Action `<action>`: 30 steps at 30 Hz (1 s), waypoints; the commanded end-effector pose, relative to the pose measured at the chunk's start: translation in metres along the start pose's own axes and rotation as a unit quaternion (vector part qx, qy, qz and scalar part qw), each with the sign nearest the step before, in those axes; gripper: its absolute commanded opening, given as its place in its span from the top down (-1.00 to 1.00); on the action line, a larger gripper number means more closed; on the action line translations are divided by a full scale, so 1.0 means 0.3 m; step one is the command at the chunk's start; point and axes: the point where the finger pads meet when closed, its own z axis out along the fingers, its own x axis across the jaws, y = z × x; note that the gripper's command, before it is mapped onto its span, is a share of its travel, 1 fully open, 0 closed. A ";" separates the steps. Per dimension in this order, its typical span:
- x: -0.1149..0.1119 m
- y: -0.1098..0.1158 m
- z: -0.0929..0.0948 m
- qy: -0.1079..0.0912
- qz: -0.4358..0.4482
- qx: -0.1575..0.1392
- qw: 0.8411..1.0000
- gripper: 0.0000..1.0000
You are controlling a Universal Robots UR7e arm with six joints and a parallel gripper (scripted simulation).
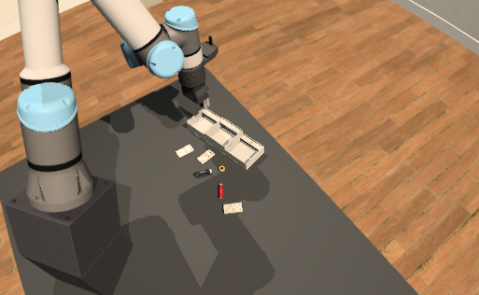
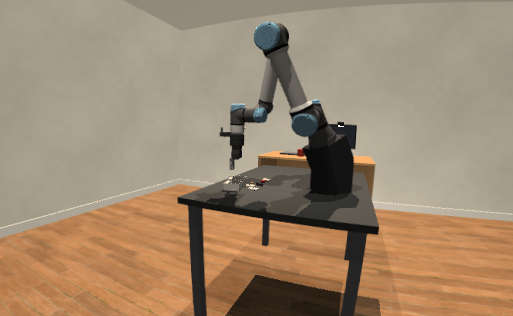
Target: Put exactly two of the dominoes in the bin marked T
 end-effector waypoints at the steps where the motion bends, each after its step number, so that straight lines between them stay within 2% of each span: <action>1: 0.001 -0.001 -0.154 -0.001 -0.001 -0.002 1.000 0.39; 7: 0.001 -0.002 -0.310 -0.001 -0.001 -0.002 1.000 0.39; 23: 0.001 -0.002 -0.324 -0.001 -0.001 -0.002 1.000 0.39; 24: 0.003 0.017 -0.304 -0.001 0.024 -0.002 1.000 -0.57; 26: 0.003 0.017 -0.304 -0.001 0.024 -0.002 1.000 -0.57; 30: 0.010 0.090 -0.221 -0.001 0.108 -0.002 0.994 -0.57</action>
